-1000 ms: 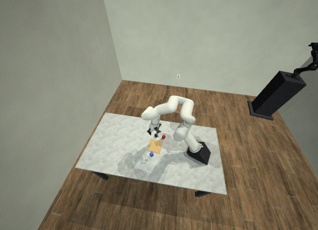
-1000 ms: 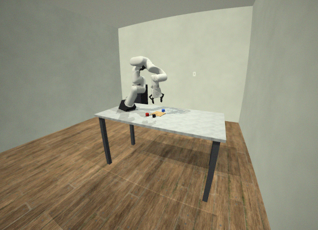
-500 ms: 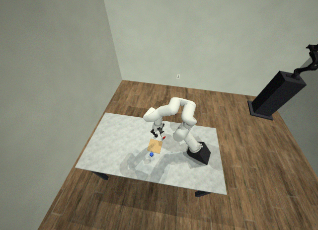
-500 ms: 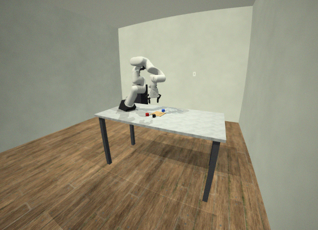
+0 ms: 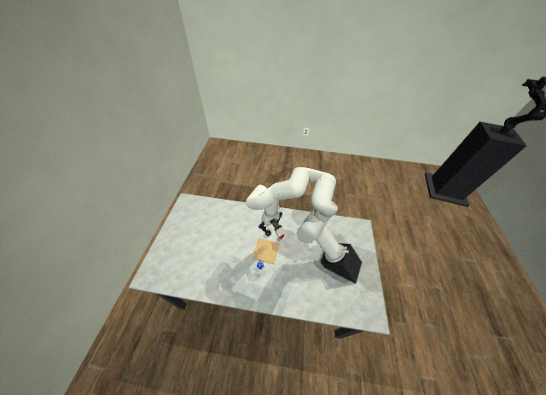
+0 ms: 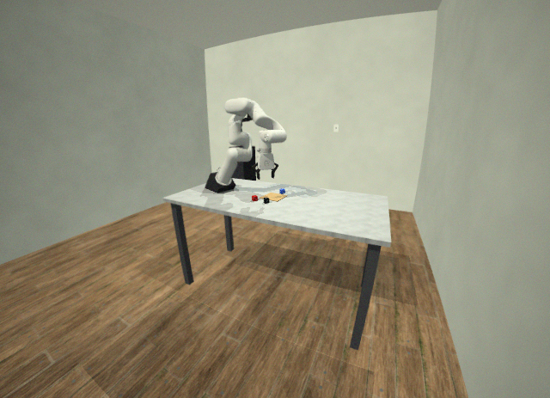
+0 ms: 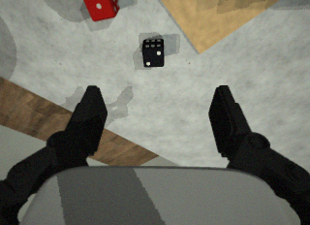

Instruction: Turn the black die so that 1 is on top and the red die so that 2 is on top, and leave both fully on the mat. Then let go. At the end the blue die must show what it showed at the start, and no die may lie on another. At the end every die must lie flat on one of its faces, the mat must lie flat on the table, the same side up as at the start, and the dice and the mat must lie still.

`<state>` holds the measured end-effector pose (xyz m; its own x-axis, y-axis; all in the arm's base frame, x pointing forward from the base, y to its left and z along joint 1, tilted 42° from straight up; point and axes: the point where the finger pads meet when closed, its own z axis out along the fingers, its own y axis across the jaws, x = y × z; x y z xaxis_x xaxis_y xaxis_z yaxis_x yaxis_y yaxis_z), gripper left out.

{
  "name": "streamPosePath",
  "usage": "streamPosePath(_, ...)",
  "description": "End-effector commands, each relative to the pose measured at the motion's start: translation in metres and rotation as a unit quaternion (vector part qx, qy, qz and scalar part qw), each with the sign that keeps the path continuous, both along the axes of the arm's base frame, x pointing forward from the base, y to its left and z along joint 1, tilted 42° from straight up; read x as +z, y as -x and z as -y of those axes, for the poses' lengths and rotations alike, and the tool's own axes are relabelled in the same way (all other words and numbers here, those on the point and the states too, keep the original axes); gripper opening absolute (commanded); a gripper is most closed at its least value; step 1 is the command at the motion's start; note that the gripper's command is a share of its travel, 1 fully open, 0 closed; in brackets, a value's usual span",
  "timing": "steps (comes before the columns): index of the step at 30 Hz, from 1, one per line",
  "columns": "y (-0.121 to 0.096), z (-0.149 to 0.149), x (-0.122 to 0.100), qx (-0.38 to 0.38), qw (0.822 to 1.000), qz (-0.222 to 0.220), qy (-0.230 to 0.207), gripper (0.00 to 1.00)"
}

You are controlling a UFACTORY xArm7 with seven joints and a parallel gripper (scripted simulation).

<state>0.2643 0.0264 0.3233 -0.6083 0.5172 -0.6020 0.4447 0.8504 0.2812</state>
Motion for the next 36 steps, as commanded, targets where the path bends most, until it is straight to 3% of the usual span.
streamPosePath(1,-0.009,0.002,-0.009,0.0,1.0,0.001,0.001,1.0)
streamPosePath(11,-0.054,0.012,-0.062,0.0,1.0,0.001,0.001,1.0)
streamPosePath(18,-0.063,0.014,-0.072,0.0,1.0,0.001,0.001,1.0)
streamPosePath(36,-0.063,0.014,-0.072,0.0,1.0,0.001,0.001,1.0)
